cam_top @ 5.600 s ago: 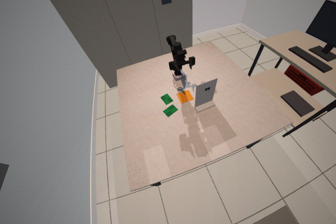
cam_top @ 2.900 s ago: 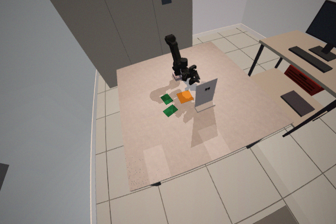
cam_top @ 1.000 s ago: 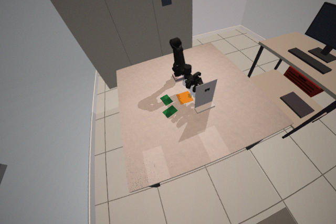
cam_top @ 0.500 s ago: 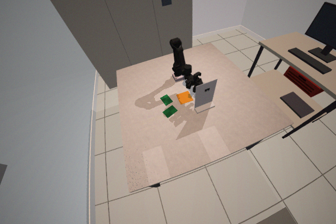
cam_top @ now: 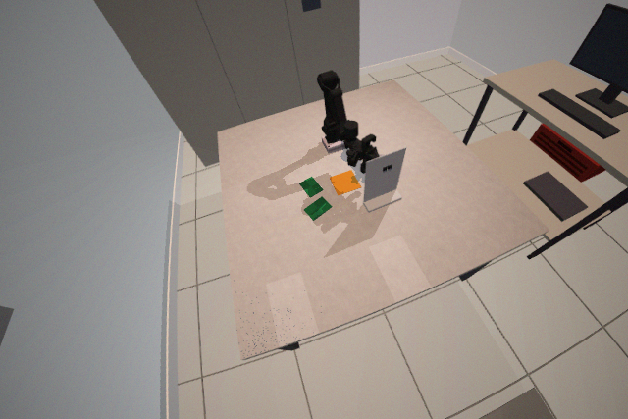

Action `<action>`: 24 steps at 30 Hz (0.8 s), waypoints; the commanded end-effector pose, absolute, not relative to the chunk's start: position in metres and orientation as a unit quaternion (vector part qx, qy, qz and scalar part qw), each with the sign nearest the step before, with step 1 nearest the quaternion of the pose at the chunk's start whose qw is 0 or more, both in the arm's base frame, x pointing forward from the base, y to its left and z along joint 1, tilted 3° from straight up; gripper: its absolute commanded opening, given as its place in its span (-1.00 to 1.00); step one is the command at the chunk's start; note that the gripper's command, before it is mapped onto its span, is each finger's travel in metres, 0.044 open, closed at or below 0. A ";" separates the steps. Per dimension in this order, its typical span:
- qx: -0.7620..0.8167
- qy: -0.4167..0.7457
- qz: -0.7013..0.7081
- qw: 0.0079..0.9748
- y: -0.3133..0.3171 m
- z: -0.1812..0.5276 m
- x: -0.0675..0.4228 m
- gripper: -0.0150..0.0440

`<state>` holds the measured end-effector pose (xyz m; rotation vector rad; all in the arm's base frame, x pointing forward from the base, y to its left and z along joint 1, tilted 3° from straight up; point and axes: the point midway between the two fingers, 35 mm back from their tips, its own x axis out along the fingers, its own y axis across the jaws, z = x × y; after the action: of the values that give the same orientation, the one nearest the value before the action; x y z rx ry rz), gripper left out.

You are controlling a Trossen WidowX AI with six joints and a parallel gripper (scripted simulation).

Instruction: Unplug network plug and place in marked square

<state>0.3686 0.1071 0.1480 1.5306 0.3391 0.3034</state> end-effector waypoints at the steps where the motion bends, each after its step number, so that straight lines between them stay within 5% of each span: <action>1: 0.688 0.154 0.136 0.696 0.107 0.148 0.368 -0.49; 24: 0.688 0.154 0.136 0.696 0.105 0.149 0.355 -0.49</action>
<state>0.3569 0.1048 0.1487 1.5306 0.3403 0.3022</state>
